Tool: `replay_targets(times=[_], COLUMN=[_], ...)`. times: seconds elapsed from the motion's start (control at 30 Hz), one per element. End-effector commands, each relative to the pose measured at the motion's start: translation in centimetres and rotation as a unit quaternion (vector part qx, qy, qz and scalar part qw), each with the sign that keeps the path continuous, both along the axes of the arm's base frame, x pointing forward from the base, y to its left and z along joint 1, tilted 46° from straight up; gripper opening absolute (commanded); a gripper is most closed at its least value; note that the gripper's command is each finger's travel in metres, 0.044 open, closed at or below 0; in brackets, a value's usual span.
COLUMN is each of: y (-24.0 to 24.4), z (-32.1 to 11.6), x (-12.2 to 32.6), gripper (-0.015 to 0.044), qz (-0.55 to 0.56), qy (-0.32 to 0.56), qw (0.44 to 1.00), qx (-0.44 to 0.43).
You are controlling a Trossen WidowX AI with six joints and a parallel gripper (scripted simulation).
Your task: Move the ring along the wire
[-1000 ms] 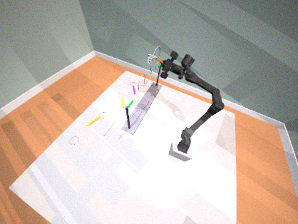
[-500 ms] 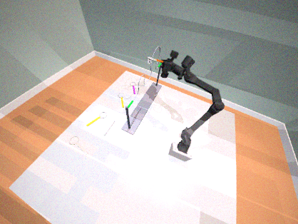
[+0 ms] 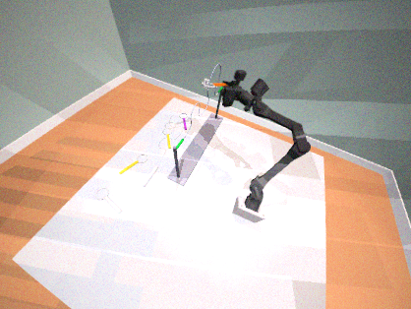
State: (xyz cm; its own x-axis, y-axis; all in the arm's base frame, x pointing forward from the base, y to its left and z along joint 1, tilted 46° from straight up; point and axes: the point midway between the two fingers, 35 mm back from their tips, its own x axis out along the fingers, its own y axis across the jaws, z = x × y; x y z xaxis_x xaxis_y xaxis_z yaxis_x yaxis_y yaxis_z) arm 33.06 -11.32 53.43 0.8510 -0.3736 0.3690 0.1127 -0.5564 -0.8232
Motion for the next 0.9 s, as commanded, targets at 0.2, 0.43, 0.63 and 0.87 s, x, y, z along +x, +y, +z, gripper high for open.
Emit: replay_targets(times=[0.2, 0.43, 0.63, 0.87], y=[0.61, 0.81, 1.00, 1.23], z=[0.42, 0.66, 0.86, 1.07], x=[-0.66, -0.67, -0.67, -0.67], gripper=[-0.0150, -0.0150, -0.0150, -0.0150], qz=[-0.021, -0.022, -0.024, -0.025], qy=[-0.009, -0.007, -0.006, -0.004], qw=[0.997, 0.993, 0.988, 0.980], qx=[-0.072, -0.116, -0.153, -0.196])
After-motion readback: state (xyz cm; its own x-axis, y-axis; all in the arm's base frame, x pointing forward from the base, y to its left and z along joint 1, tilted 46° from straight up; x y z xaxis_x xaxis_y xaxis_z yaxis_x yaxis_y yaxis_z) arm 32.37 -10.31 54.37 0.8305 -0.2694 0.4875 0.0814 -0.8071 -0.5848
